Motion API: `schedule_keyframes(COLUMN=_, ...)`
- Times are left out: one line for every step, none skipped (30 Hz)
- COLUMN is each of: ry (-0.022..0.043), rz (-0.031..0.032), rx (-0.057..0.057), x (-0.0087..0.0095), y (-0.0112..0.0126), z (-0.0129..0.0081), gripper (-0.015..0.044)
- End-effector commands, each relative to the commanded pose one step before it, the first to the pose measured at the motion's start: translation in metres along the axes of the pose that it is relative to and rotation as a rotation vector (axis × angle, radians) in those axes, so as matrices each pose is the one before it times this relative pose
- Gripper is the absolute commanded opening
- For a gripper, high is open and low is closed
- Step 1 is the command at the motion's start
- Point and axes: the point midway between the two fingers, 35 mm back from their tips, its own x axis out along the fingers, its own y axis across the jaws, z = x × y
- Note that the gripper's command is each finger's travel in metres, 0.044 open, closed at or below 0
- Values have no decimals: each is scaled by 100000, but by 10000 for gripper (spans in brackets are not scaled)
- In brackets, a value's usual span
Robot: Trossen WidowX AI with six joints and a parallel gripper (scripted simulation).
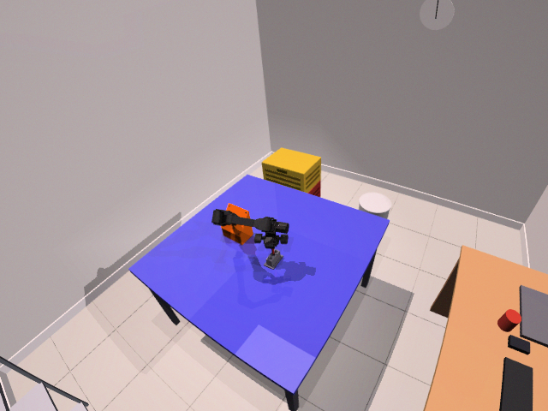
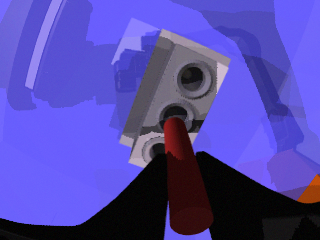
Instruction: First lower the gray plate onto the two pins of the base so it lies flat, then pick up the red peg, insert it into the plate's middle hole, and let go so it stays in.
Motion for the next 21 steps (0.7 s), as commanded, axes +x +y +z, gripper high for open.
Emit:
schedule_keyframes(ry=-40, rz=23, rx=-52, x=141, y=3, z=13, gripper=0)
schedule_keyframes(ry=-21, rz=0, rx=-18, x=94, y=-1, z=12, gripper=0)
schedule_keyframes(ry=-26, rz=-1, rx=-22, x=115, y=-16, z=16, gripper=0)
schedule_keyframes(ry=-33, rz=-2, rx=-27, x=141, y=-21, z=20, gripper=0)
schedule_keyframes(ry=-34, rz=-3, rx=-27, x=143, y=-22, z=20, gripper=0)
schedule_keyframes(ry=-35, rz=-4, rx=-28, x=143, y=-24, z=20, gripper=0)
schedule_keyframes(ry=-37, rz=-5, rx=-28, x=144, y=-25, z=20, gripper=0)
schedule_keyframes(ry=-38, rz=-6, rx=-28, x=145, y=-26, z=20, gripper=0)
schedule_keyframes(ry=-39, rz=-7, rx=-28, x=145, y=-27, z=20, gripper=0)
schedule_keyframes(ry=-40, rz=-9, rx=-28, x=146, y=-29, z=20, gripper=0)
schedule_keyframes(ry=-41, rz=-10, rx=-28, x=142, y=-26, z=21, gripper=0)
schedule_keyframes(ry=-32, rz=-8, rx=-21, x=109, y=-21, z=16, gripper=0)
schedule_keyframes(ry=-20, rz=-5, rx=-13, x=67, y=-13, z=10, gripper=0)
schedule_keyframes(ry=-7, rz=-1, rx=-4, x=19, y=6, z=10, gripper=0)
schedule_keyframes(ry=105, rz=21, rx=128, x=-44, y=22, z=-5, gripper=0)
schedule_keyframes(ry=105, rz=20, rx=128, x=-44, y=21, z=-5, gripper=0)
schedule_keyframes(ry=105, rz=20, rx=128, x=-45, y=21, z=-5, gripper=0)
schedule_keyframes(ry=105, rz=19, rx=128, x=-45, y=21, z=-5, gripper=0)
schedule_keyframes(ry=0, rz=0, rx=0, x=0, y=0, z=0, gripper=0)
schedule_keyframes(ry=0, rz=0, rx=0, x=0, y=0, z=0, gripper=0)
schedule_keyframes(ry=0, rz=0, rx=0, x=0, y=0, z=0, gripper=0)
